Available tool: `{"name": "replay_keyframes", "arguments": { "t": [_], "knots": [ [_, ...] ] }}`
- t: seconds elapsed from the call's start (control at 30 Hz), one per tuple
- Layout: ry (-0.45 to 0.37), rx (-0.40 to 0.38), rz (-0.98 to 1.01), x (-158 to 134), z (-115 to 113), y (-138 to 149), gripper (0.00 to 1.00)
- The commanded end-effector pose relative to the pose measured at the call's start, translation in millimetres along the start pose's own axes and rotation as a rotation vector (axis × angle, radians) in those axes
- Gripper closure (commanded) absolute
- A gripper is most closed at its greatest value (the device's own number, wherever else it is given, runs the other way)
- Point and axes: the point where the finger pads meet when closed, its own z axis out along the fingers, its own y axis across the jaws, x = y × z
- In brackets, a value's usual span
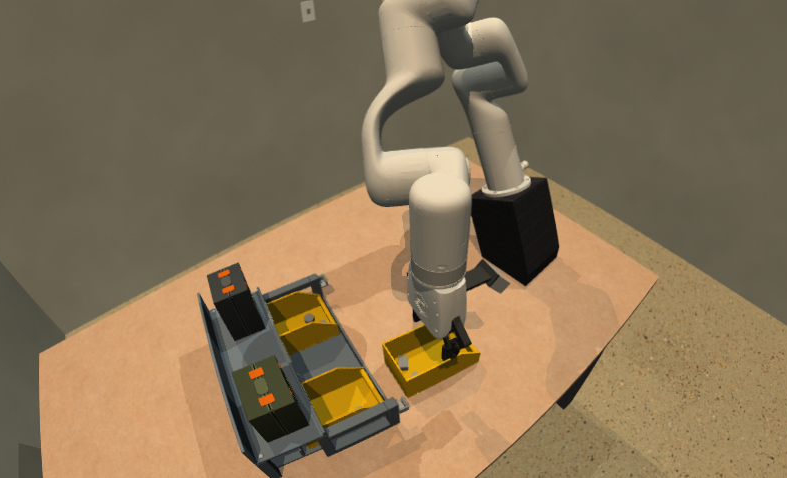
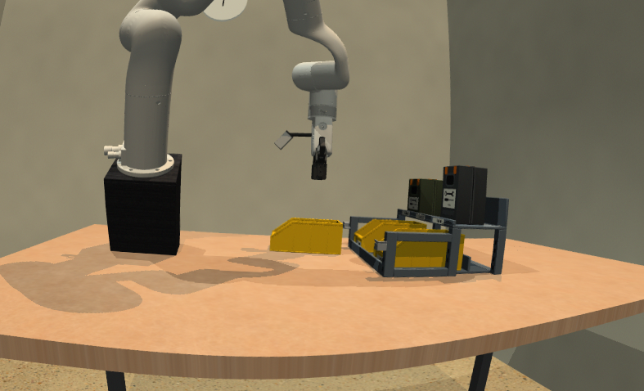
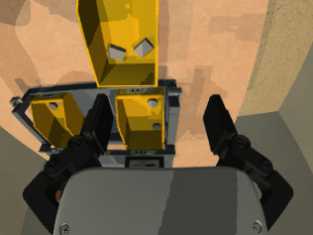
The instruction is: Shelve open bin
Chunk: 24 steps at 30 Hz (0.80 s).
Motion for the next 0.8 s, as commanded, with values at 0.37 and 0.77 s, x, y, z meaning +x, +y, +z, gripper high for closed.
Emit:
{"name": "replay_keyframes", "arguments": {
  "t": [0.37, 0.77],
  "knots": [
    [0.0, 0.002, 0.0, 0.0, 30.0, 0.1, 0.0],
    [0.0, 0.002, 0.0, 0.3, 20.6, -0.2, 0.0]
  ]
}}
